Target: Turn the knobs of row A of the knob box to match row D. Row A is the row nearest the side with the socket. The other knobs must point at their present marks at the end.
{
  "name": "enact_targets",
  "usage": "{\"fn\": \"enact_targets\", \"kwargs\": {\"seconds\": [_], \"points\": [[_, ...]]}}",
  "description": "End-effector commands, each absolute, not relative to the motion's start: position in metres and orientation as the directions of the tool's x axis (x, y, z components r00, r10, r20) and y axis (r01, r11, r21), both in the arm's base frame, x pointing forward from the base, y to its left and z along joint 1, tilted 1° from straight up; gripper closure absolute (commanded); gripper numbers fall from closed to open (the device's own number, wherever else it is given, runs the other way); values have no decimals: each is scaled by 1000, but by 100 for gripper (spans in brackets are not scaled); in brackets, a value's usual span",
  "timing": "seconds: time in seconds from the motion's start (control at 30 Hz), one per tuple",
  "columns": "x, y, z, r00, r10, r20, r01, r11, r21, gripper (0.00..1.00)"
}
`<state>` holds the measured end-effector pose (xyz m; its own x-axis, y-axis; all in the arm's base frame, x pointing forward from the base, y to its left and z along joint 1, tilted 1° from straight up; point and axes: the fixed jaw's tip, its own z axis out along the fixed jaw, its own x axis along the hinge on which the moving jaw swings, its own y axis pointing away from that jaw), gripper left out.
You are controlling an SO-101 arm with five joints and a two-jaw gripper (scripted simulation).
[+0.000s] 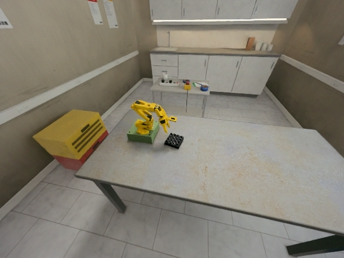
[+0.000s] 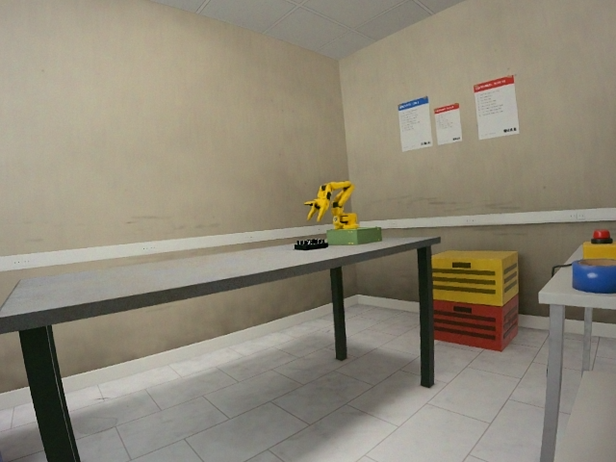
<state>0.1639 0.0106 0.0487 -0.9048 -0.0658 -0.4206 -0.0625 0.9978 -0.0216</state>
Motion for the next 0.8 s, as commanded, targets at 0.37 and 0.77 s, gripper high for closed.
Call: {"fn": "enact_targets", "kwargs": {"seconds": [0.37,0.77], "points": [[160,8,47,-911,-39,-411,-36,999,-15,60],[159,8,46,-912,-34,-408,-31,999,-14,60]]}}
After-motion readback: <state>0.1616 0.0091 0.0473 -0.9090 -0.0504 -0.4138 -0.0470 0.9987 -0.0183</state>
